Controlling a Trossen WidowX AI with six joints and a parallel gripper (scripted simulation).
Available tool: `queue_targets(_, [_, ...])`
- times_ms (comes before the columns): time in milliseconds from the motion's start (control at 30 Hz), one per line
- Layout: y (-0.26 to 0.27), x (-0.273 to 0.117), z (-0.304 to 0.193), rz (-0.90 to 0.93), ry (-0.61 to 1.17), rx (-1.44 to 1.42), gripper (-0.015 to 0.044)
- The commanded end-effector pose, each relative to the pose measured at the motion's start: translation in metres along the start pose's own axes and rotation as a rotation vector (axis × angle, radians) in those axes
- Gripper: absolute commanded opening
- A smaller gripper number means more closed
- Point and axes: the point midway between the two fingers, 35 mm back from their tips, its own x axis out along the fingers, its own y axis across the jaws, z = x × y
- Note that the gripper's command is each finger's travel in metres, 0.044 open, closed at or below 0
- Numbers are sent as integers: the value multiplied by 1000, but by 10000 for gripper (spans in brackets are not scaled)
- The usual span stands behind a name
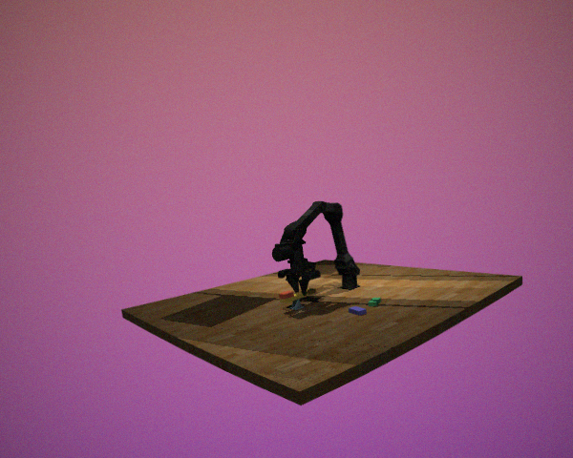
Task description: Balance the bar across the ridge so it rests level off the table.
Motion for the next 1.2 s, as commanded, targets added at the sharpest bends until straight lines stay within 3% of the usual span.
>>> queue_targets(0, [0, 0, 0, 0, 0, 0, 0])
queue_targets(800, [0, 0, 0, 0, 0, 0, 0])
queue_targets(1000, [0, 0, 0, 0, 0, 0, 157])
queue_targets(1167, [0, 0, 0, 0, 0, 0, 167])
